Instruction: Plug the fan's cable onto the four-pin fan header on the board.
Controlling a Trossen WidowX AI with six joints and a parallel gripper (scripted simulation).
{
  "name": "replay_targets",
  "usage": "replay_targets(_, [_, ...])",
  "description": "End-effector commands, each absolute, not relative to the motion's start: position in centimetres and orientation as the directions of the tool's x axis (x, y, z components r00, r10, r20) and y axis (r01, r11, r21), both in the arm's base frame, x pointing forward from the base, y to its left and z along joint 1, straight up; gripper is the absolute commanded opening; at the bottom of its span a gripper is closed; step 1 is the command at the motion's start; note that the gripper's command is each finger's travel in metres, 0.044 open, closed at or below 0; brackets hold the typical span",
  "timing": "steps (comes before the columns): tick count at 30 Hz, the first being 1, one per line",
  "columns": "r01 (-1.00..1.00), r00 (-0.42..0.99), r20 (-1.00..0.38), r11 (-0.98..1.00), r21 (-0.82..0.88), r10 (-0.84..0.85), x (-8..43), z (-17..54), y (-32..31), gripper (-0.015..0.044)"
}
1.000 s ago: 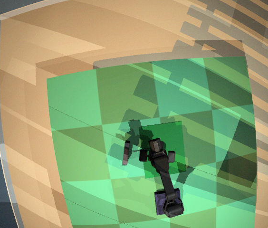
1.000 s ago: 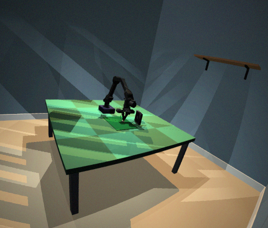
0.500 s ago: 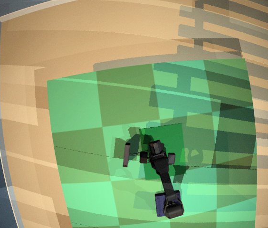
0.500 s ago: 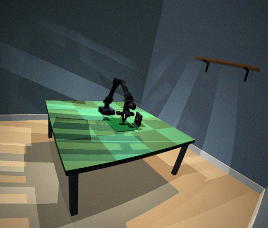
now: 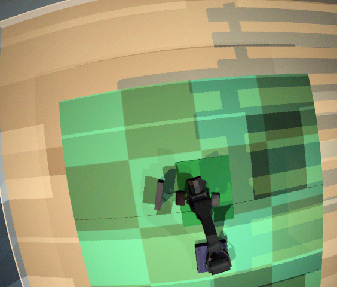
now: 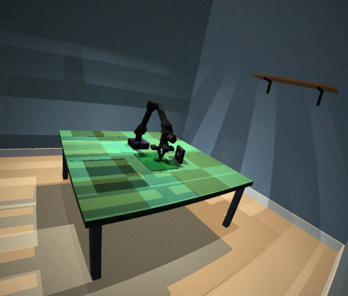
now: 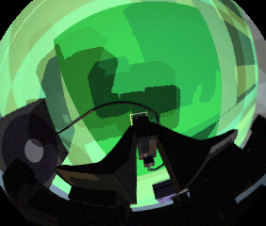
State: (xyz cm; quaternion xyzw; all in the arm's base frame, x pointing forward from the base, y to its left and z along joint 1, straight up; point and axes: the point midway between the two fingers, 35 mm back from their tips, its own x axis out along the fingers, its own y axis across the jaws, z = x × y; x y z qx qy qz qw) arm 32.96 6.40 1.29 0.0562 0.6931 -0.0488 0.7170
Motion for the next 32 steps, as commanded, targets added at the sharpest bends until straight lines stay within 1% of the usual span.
replay_targets(1, [0.148,0.035,-0.999,0.989,0.013,0.008,33.0,1.3,6.4,0.0131])
replay_targets(6, [0.148,0.035,-0.999,0.989,0.013,0.008,33.0,1.3,6.4,0.0260])
replay_targets(9, [0.148,0.035,-0.999,0.989,0.013,0.008,33.0,1.6,6.4,0.0260])
replay_targets(13, [0.144,0.036,-0.999,0.990,0.012,0.007,32.8,6.5,6.4,0.0260])
replay_targets(20, [0.143,0.036,-0.999,0.990,0.012,0.007,32.9,6.8,6.4,0.0260])
replay_targets(32, [0.143,0.045,-0.999,0.990,0.014,0.007,42.4,7.9,6.9,0.0260])
